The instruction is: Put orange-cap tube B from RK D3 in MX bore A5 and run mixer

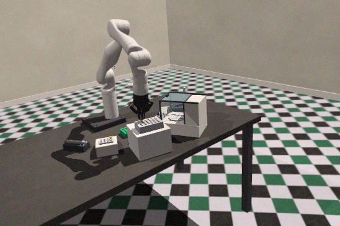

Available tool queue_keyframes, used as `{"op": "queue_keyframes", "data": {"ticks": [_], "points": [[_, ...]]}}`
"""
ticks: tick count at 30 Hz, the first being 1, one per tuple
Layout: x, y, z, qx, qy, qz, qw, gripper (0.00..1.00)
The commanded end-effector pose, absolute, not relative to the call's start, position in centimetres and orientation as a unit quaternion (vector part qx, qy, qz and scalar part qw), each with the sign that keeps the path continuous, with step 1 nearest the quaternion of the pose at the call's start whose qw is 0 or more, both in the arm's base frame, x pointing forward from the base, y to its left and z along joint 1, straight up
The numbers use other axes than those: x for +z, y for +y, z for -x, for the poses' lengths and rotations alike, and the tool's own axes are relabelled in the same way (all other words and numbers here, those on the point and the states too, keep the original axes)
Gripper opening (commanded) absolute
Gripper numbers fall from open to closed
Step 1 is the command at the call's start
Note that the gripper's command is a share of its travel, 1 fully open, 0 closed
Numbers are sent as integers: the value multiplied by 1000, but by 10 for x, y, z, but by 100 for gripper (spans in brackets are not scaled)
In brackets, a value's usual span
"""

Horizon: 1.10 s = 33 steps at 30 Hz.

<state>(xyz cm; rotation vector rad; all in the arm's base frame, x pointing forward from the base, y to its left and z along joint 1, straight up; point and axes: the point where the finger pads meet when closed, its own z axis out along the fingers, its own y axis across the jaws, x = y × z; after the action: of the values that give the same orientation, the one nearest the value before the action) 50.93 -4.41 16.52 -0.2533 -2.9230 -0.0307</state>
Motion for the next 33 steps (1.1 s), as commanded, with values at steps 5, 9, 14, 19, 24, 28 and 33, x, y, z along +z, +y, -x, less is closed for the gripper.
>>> {"op": "queue_keyframes", "data": {"ticks": [5, 9, 14, 19, 24, 28, 33], "points": [[164, -44, -510, -10, -991, 86, 103, 10], [165, -44, -510, -10, -991, 86, 103, 10], [165, -44, -510, -10, -991, 86, 103, 10], [166, -44, -510, -10, -991, 86, 103, 10], [166, -44, -510, -10, -991, 86, 103, 10], [166, -44, -510, -10, -991, 86, 103, 10], [166, -44, -509, -10, -991, 86, 103, 42]]}}
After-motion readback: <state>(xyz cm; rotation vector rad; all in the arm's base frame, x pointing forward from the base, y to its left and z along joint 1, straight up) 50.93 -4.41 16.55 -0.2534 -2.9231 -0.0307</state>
